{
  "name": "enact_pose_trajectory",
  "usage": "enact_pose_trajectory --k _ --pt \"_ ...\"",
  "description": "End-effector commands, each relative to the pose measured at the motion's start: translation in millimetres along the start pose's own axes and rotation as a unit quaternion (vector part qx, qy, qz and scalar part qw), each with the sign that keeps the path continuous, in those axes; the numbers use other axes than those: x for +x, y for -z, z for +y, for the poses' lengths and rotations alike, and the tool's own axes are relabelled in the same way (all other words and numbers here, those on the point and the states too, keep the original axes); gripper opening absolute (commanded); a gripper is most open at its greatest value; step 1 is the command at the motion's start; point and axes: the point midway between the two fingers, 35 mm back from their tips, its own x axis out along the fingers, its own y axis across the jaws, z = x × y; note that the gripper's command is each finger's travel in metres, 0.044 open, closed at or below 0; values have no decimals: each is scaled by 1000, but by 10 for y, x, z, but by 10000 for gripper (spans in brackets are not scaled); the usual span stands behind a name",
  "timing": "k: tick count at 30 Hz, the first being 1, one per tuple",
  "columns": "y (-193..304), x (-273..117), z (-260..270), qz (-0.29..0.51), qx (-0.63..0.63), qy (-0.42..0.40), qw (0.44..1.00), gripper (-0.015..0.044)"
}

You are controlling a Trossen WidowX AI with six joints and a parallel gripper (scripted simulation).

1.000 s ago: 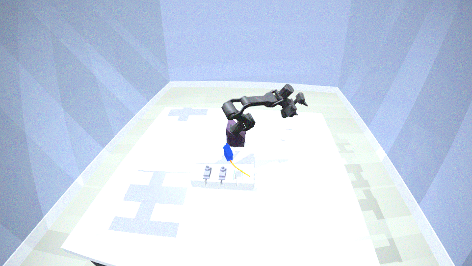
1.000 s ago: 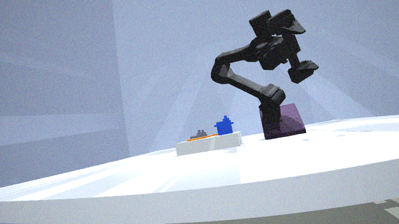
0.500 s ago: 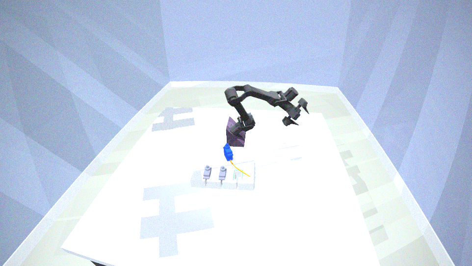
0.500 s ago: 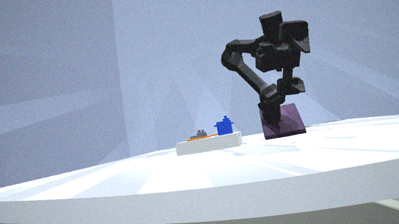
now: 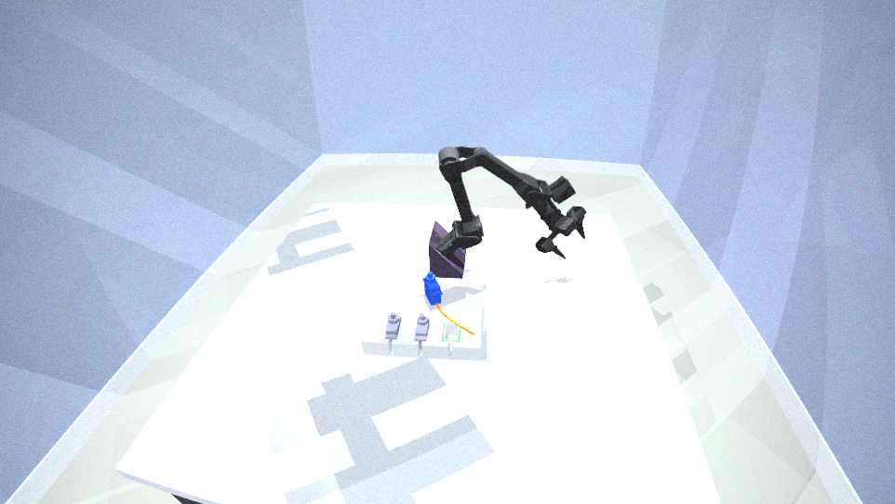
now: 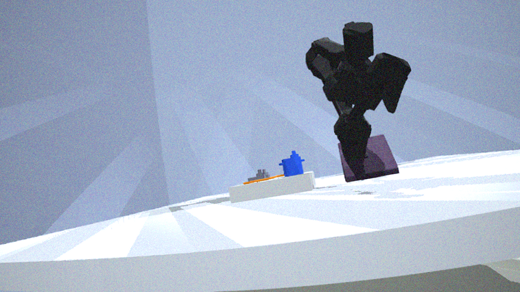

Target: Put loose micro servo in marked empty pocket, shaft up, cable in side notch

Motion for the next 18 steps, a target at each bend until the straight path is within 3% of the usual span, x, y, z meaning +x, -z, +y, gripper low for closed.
enact_pose_trajectory --k 1,18 --pt "-63 114 -164 -4 -47 45 998 440" --pt "-480 298 -1014 12 -212 239 947 440"
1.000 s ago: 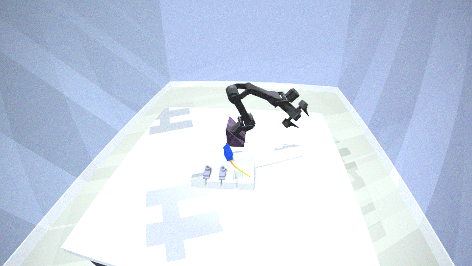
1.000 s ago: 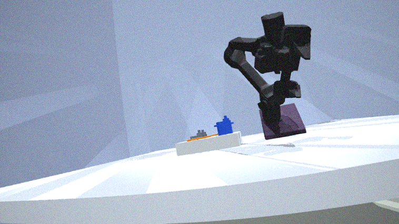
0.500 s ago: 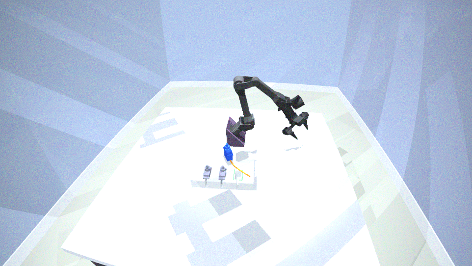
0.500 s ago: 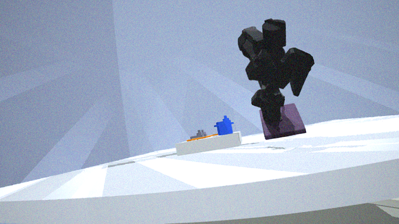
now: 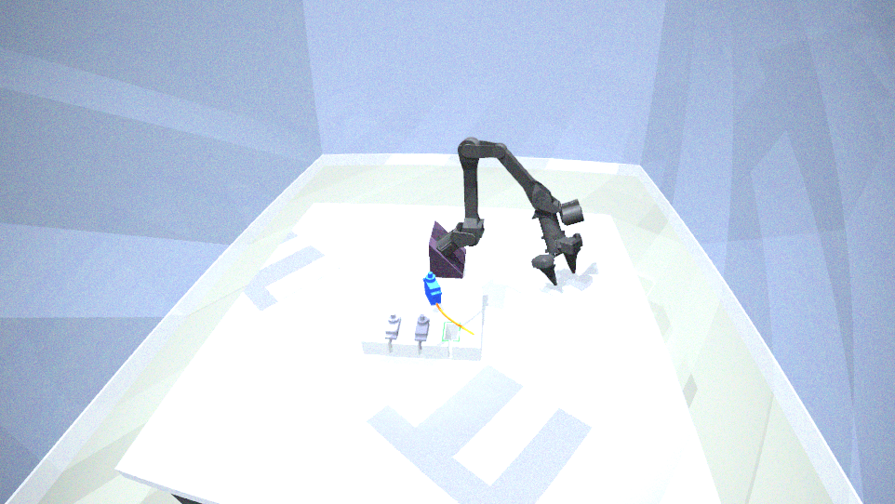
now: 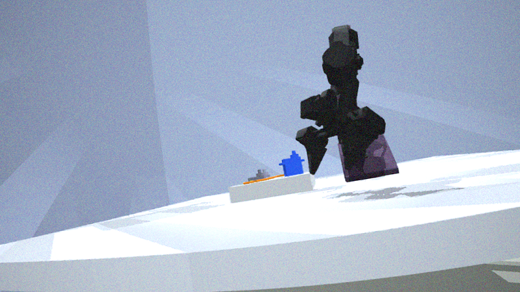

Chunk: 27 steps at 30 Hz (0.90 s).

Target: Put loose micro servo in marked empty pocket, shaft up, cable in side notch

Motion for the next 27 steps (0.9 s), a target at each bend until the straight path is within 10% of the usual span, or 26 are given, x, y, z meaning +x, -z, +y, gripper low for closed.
enact_pose_trajectory --k 1,27 --pt "-11 120 -236 22 -34 48 998 440" --pt "207 -27 -2410 314 -88 250 912 440"
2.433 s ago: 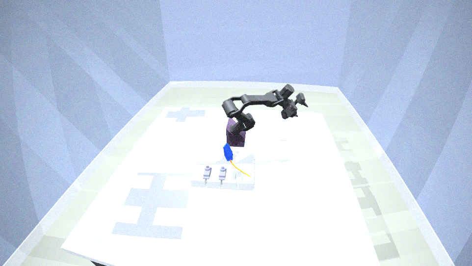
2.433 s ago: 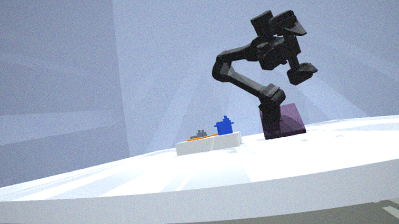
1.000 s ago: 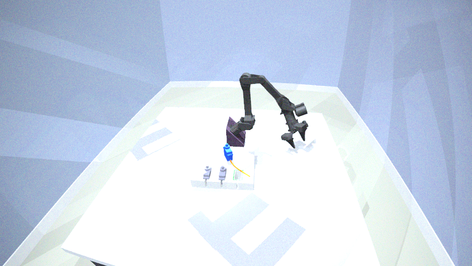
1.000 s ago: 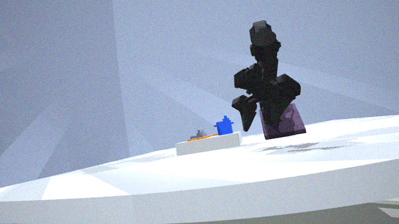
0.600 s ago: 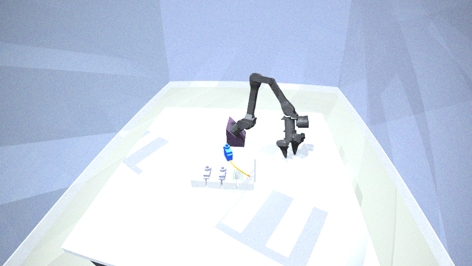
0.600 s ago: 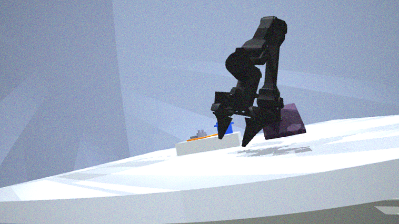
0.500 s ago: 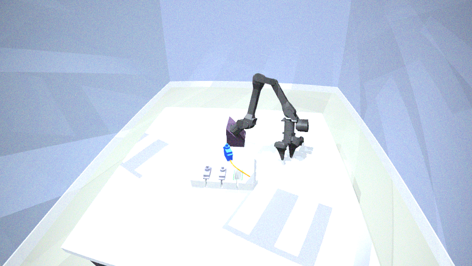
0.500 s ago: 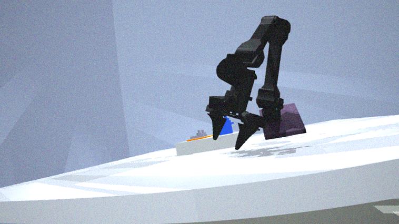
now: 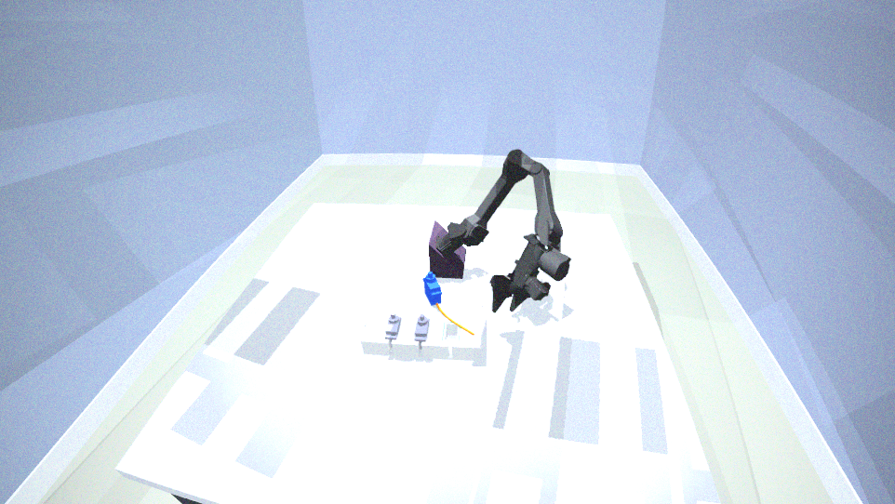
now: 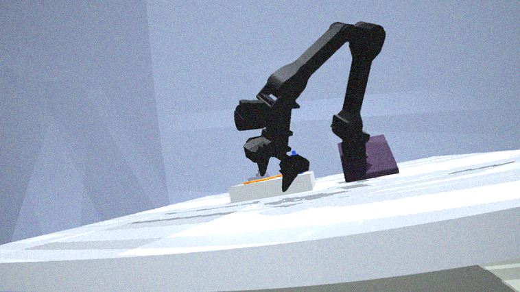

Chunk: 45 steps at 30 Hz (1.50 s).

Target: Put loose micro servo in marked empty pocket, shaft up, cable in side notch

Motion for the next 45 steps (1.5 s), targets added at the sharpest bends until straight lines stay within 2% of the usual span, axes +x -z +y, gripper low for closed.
enact_pose_trajectory --k 1,9,17,23,32,38,45 --pt "138 80 -251 46 5 -10 999 440" --pt "509 155 -739 114 34 -59 991 440" --pt "915 135 -1115 133 81 -135 979 440" --pt "1199 67 -1330 110 119 -194 967 440" --pt "1580 -76 -1584 28 177 -258 949 440" --pt "1635 -93 -1613 11 185 -266 946 440" --pt "1615 109 -1490 11 185 -266 946 440"
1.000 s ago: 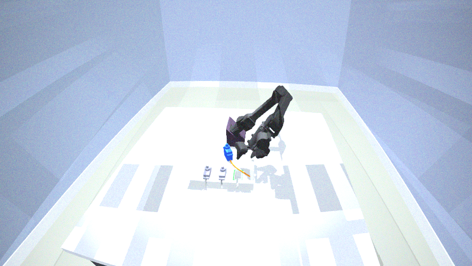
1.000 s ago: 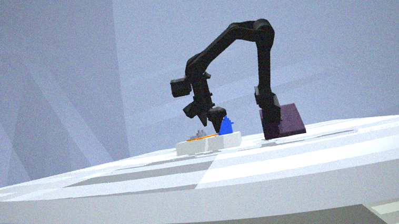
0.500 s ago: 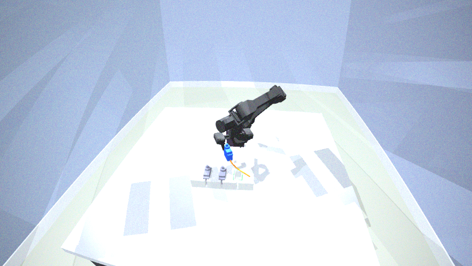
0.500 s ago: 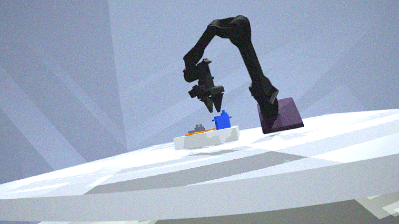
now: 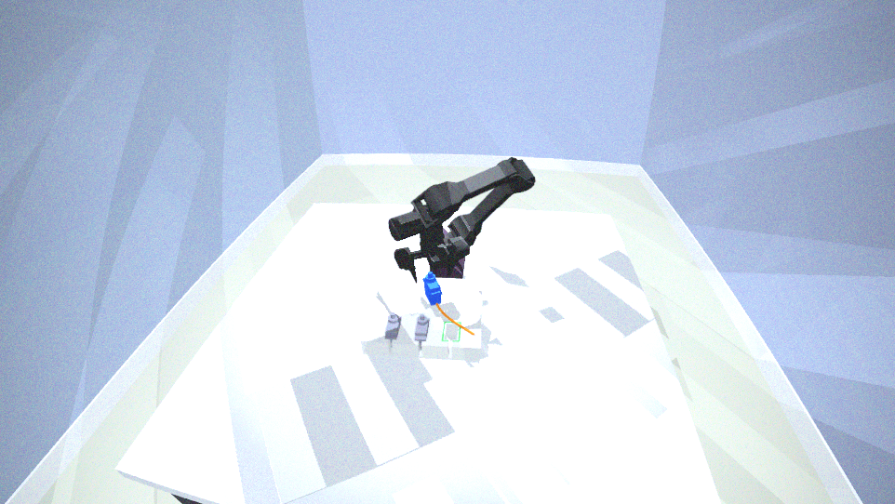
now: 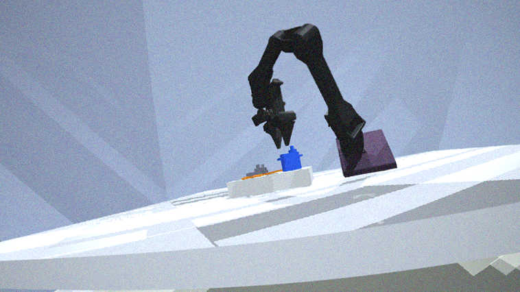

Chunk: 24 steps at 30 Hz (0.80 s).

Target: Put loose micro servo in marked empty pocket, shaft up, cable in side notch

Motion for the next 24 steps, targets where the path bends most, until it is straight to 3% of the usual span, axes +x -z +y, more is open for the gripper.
enact_pose_trajectory --k 1,19,24 --pt "12 130 25 1 3 -7 1000 440" --pt "11 331 28 1 2 -7 1000 440" --pt "11 331 28 1 2 -7 1000 309"
